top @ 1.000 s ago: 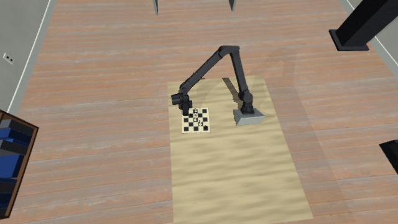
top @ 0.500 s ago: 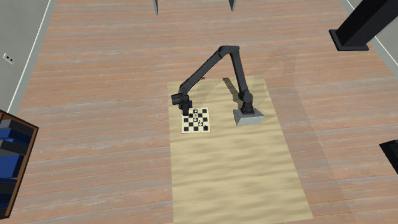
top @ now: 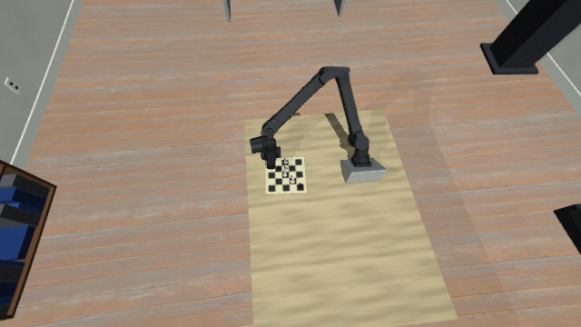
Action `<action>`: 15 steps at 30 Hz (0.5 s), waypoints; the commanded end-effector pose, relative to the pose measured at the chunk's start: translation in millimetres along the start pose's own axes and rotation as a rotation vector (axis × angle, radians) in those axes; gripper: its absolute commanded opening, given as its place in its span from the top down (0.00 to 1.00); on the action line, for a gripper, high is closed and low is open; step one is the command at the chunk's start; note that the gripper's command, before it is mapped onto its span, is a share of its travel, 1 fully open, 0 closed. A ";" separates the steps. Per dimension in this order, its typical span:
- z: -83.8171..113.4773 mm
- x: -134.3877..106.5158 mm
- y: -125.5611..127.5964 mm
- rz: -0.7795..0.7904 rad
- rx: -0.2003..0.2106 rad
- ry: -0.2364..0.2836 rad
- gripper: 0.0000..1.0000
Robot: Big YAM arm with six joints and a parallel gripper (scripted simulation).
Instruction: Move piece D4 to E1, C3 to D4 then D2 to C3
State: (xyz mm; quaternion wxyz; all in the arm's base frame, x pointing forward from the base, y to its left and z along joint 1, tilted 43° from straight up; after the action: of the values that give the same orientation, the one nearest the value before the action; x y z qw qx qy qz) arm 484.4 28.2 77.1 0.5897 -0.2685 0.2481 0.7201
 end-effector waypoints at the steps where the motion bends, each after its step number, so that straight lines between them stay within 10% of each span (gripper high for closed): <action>1: -1.9 -6.2 -12.2 -0.030 -0.006 0.001 1.00; 15: -1.5 -6.6 -13.0 -0.035 -0.006 0.001 1.00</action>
State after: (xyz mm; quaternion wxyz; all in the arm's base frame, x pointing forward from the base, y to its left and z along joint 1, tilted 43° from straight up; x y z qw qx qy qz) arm 485.0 28.3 77.6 0.5900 -0.2690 0.2475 0.7199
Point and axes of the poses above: the point where the finger pads meet when closed, its own z axis back along the fingers, its own y axis across the jaws, x = y × z, the point moved 6 cm from there along z, back along the fingers, and after that the axes turned 7 degrees about z, right-handed, at the moved point
